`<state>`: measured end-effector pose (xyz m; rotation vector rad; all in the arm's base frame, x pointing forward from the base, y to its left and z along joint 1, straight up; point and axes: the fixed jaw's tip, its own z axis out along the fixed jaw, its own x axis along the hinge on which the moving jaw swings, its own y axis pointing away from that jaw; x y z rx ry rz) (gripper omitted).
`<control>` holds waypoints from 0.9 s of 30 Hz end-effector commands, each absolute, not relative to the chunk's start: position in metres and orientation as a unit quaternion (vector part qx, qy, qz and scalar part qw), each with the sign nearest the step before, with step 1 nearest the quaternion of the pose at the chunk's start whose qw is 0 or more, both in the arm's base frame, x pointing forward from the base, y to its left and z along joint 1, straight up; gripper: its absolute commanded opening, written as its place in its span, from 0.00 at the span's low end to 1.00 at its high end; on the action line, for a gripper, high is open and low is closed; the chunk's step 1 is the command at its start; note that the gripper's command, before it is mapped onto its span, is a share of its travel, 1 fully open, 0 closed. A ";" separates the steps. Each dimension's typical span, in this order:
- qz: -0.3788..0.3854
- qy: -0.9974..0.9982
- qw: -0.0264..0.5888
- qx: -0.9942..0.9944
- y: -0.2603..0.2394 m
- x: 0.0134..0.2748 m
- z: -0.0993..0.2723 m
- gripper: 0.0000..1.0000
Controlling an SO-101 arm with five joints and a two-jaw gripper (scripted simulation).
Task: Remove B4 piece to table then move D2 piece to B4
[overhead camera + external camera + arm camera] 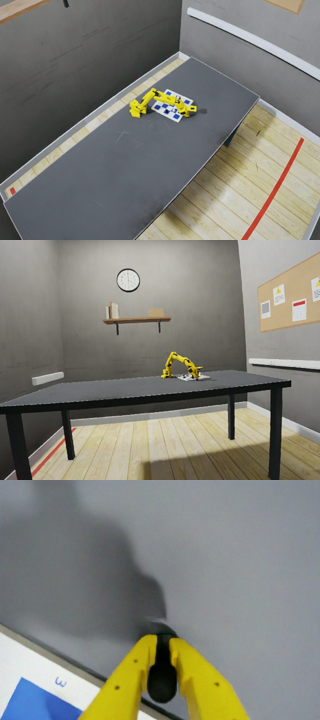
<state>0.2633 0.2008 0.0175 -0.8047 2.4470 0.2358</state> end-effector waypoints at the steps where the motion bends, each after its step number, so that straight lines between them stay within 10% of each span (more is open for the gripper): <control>1: 0.083 0.914 0.263 -0.297 0.196 0.261 0.012 0.00; 27: 0.083 0.914 0.263 -0.297 0.196 0.261 0.012 0.09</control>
